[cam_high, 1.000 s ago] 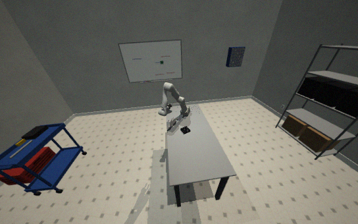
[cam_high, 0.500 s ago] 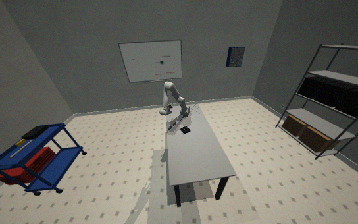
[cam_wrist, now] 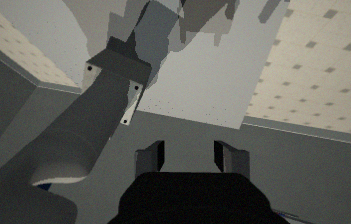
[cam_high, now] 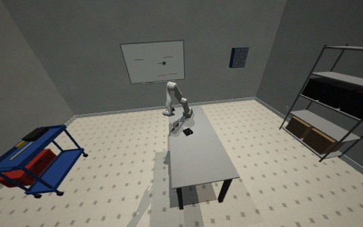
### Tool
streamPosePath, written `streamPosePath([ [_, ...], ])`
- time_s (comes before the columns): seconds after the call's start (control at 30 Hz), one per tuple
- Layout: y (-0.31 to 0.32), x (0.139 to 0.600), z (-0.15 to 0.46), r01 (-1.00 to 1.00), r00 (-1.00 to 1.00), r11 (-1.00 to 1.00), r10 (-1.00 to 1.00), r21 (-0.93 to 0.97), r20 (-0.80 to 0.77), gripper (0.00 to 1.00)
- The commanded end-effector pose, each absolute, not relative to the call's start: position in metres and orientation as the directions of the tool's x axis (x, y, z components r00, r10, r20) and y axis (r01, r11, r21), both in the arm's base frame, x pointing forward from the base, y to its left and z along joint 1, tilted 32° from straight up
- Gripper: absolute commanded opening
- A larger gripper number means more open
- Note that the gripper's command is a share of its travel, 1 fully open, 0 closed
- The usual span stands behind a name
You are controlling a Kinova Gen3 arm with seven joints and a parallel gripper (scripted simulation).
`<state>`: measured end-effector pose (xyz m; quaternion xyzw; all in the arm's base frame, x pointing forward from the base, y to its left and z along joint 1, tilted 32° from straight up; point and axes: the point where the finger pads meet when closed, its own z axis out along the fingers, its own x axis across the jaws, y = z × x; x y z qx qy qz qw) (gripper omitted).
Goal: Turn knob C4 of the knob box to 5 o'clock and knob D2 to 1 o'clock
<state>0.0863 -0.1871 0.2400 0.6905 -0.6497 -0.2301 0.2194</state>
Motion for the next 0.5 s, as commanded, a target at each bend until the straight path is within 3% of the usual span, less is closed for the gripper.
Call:
streamPosePath([
  [0.0, -0.1869, 0.0862, 0.2406, -0.797, 0.051, -0.059, -0.998, 0.6, -0.031, 1.0],
  [0.47, -0.1902, 0.0944, 0.2359, -0.82, 0.032, -0.014, -0.999, 0.572, 0.022, 1.0],
])
